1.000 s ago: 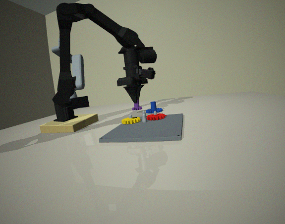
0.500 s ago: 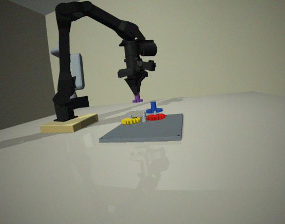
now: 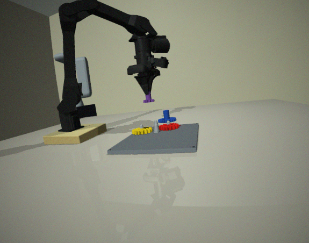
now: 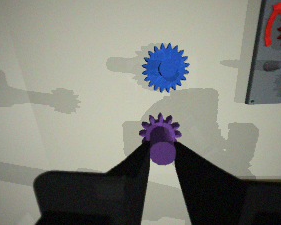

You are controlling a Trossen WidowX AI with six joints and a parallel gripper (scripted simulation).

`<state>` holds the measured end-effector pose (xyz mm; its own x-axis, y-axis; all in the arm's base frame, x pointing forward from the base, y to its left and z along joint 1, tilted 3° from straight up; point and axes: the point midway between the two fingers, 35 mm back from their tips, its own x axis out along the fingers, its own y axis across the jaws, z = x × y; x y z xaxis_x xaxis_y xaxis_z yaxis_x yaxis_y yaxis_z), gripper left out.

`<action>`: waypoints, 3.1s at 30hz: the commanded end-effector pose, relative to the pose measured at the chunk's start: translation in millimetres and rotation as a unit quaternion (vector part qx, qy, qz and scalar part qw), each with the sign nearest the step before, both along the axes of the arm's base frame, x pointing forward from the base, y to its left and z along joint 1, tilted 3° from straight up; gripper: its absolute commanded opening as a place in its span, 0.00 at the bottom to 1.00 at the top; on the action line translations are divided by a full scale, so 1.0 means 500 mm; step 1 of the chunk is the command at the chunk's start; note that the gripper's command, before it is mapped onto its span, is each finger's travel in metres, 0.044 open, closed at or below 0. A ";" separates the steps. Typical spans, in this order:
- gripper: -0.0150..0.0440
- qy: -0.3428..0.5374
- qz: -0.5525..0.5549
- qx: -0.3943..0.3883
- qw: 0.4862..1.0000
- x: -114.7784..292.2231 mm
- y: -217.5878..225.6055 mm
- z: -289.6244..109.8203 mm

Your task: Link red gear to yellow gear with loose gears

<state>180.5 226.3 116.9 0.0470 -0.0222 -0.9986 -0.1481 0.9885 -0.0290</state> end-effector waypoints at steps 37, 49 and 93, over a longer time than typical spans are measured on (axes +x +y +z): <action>0.25 -0.006 -0.002 0.005 1.000 0.010 -0.022 0.127; 0.25 -0.007 -0.021 0.005 1.000 0.049 -0.053 0.112; 0.25 -0.010 -0.012 0.002 1.000 0.170 -0.197 0.052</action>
<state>264.0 132.4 146.8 0.0733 -0.0192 -0.9971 -0.1184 0.9926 -0.0278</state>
